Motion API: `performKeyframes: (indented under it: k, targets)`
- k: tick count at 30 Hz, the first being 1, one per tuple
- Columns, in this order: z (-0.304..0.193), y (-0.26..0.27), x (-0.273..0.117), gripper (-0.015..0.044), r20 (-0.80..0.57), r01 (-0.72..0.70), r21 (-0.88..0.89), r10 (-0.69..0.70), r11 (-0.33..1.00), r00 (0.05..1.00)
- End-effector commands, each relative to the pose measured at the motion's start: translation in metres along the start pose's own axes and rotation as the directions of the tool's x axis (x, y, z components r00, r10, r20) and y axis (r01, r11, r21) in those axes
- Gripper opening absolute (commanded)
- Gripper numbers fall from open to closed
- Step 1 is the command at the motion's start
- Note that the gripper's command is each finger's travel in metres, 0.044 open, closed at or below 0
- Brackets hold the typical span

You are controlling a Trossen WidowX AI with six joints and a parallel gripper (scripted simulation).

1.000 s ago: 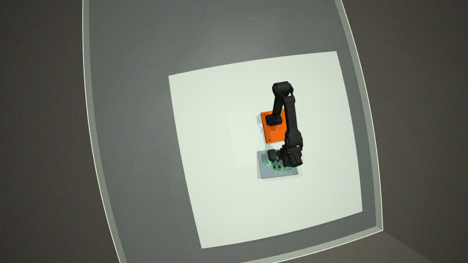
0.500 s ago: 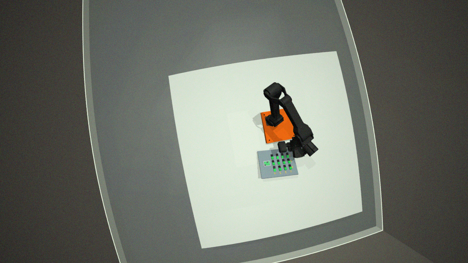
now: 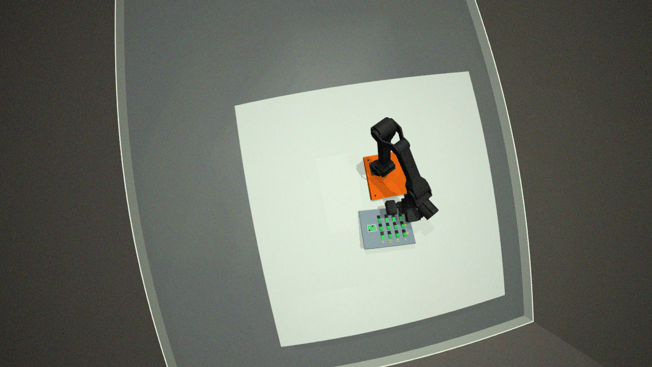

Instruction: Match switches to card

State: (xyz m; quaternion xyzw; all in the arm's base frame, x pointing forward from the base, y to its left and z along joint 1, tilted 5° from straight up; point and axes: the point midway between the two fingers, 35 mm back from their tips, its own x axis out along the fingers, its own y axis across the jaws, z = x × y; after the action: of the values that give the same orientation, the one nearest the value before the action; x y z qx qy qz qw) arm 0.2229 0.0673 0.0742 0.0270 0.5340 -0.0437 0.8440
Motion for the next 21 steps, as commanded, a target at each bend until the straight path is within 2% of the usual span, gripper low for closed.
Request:
performKeyframes:
  k: [1,21]
  targets:
    - [-0.001,-0.001,0.005,0.0,-0.005,0.005,-0.003,-0.005,1.0,1.0]
    - [-0.001,-0.001,0.017,0.0,-0.004,0.005,-0.004,-0.005,1.0,1.0]
